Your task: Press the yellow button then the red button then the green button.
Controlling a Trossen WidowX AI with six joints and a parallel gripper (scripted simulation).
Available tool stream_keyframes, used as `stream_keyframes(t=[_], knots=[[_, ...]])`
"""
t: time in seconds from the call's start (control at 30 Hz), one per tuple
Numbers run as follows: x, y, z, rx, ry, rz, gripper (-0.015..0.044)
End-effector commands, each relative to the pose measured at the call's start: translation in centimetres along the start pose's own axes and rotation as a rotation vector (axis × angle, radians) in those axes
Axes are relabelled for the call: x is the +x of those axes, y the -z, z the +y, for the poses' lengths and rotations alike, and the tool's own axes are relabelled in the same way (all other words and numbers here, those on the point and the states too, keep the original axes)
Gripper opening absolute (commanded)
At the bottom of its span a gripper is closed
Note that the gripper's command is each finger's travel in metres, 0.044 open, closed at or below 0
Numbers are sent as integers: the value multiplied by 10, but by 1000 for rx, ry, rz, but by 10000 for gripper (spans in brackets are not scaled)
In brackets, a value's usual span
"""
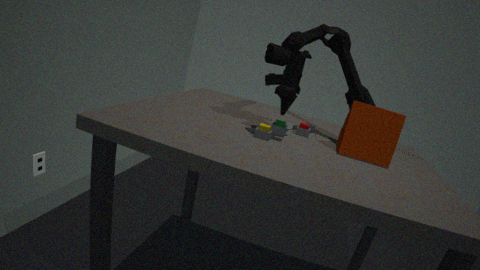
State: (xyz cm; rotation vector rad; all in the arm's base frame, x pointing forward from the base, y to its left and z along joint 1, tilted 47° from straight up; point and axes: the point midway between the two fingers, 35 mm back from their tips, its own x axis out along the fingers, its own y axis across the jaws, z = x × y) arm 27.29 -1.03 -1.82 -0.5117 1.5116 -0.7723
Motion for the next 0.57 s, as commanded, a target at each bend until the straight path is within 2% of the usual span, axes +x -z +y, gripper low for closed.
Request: stream_keyframes(t=[0.0,0.33,0.53], knots=[[-13,-3,19,5,-12,-12,125],[-65,22,150,3,-21,-4,387],[-67,27,160,3,-16,2,400]])
